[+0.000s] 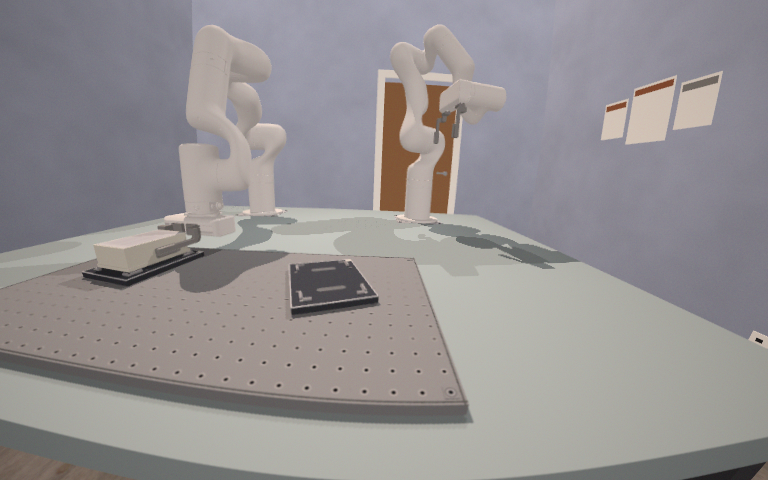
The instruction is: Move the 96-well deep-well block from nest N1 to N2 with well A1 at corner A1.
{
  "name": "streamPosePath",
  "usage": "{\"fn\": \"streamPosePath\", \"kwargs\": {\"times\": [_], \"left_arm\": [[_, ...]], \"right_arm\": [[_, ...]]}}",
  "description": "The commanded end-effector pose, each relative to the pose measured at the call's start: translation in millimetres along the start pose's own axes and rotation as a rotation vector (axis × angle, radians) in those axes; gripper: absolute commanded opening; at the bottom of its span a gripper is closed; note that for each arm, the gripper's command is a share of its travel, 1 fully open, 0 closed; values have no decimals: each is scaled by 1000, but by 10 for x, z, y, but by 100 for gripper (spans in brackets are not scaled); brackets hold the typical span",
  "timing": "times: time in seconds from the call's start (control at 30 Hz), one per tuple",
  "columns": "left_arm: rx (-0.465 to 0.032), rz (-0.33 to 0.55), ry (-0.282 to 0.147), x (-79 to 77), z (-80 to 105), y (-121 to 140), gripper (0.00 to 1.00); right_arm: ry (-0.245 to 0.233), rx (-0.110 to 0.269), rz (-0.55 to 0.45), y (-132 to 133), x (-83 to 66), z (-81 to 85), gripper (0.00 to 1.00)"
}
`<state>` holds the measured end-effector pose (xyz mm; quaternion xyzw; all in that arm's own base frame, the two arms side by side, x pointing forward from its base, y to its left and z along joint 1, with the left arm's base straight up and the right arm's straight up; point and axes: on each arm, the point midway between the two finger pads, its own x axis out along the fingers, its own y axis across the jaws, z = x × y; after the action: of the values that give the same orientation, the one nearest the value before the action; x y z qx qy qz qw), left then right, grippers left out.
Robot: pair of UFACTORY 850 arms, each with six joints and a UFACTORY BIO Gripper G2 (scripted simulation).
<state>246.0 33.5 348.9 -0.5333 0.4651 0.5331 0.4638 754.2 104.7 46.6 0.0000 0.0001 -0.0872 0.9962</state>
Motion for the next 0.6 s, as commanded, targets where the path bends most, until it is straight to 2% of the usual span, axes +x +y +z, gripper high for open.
{"fn": "streamPosePath", "kwargs": {"times": [0.0, 0.57], "left_arm": [[0, -1, 0, -5, 2, -4, 100], [0, -1, 0, -5, 2, -4, 100]], "right_arm": [[-2, 1, 0, 3, 8, 5, 0], [-2, 1, 0, 3, 9, -20, 0]]}}
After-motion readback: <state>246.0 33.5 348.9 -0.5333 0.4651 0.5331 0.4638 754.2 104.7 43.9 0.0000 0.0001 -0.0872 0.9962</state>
